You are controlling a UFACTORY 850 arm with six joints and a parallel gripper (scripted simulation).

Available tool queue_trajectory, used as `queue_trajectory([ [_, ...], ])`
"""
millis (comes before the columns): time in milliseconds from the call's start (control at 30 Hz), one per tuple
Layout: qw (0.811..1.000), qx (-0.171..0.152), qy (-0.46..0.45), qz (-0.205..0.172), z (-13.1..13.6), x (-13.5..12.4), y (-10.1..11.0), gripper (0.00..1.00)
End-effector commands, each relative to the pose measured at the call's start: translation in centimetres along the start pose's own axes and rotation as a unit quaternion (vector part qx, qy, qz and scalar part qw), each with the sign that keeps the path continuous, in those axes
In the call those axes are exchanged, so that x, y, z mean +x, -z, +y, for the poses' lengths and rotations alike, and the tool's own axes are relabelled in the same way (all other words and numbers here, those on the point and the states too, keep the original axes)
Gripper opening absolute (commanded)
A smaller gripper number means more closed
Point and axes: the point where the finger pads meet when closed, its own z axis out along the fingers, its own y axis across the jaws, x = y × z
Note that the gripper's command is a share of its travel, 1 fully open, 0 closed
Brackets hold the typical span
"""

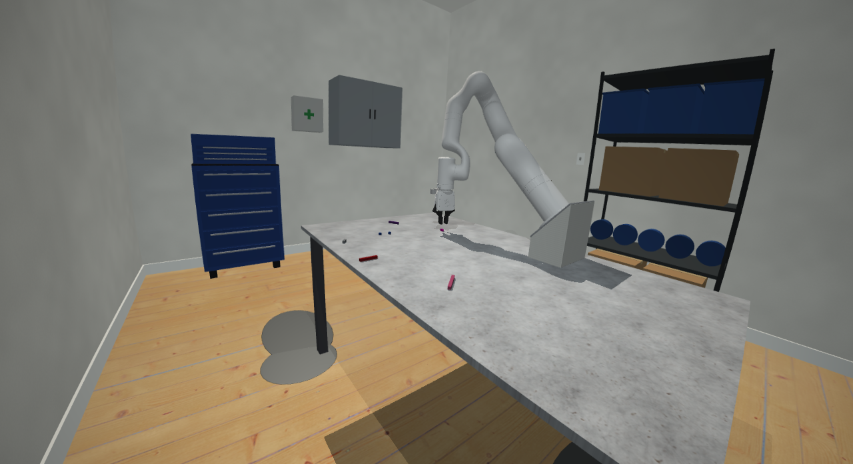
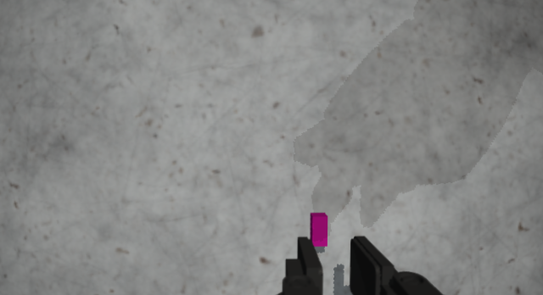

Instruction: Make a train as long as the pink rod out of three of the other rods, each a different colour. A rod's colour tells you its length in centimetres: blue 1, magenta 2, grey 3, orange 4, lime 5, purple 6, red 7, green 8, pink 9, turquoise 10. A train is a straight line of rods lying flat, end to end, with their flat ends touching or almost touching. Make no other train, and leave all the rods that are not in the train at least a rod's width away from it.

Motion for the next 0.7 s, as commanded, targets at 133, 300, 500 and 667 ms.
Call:
queue_trajectory([
  [133, 1.0, 0.001, 0.0, 0.002, 0.0, 0.1, -1.1, 0.24],
  [300, 1.0, 0.001, 0.0, 0.002, 0.0, 0.1, -1.7, 0.24],
  [500, 1.0, 0.001, 0.0, 0.002, 0.0, 0.1, -2.2, 0.24],
  [667, 1.0, 0.001, 0.0, 0.002, 0.0, 0.1, -2.3, 0.24],
])
